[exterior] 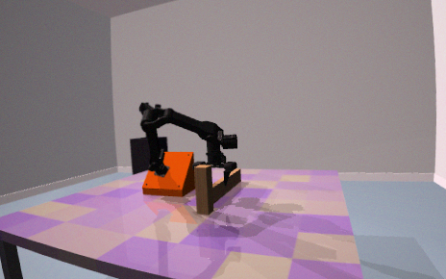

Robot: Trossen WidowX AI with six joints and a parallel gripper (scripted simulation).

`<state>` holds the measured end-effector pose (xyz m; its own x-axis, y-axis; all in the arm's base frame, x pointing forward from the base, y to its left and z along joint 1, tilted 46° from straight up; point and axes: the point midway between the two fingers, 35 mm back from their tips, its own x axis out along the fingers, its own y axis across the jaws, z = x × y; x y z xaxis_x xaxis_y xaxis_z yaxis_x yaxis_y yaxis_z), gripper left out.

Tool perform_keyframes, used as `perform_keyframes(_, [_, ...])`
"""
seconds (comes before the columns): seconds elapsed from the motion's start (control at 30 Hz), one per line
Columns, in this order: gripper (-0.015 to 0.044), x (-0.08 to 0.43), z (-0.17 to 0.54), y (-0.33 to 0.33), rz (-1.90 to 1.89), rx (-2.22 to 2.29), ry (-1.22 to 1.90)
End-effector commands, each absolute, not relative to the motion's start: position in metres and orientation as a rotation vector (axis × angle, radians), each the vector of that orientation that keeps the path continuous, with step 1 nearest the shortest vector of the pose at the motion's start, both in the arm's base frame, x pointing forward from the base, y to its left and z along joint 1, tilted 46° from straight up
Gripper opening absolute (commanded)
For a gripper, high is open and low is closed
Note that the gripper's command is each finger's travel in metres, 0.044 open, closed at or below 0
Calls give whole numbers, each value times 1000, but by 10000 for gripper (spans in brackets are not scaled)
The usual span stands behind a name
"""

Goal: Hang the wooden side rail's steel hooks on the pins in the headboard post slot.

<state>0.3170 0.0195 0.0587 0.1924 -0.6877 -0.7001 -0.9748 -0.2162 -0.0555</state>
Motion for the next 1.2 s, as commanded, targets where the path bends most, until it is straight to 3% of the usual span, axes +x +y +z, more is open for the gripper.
perform_keyframes(0.0, [440, 317, 53, 14, 762, -1985, 1555])
perform_keyframes(0.9, [440, 323, 27, -14, 758, -1988, 1558])
perform_keyframes(1.17, [230, 323, 27, -14, 758, -1988, 1558])
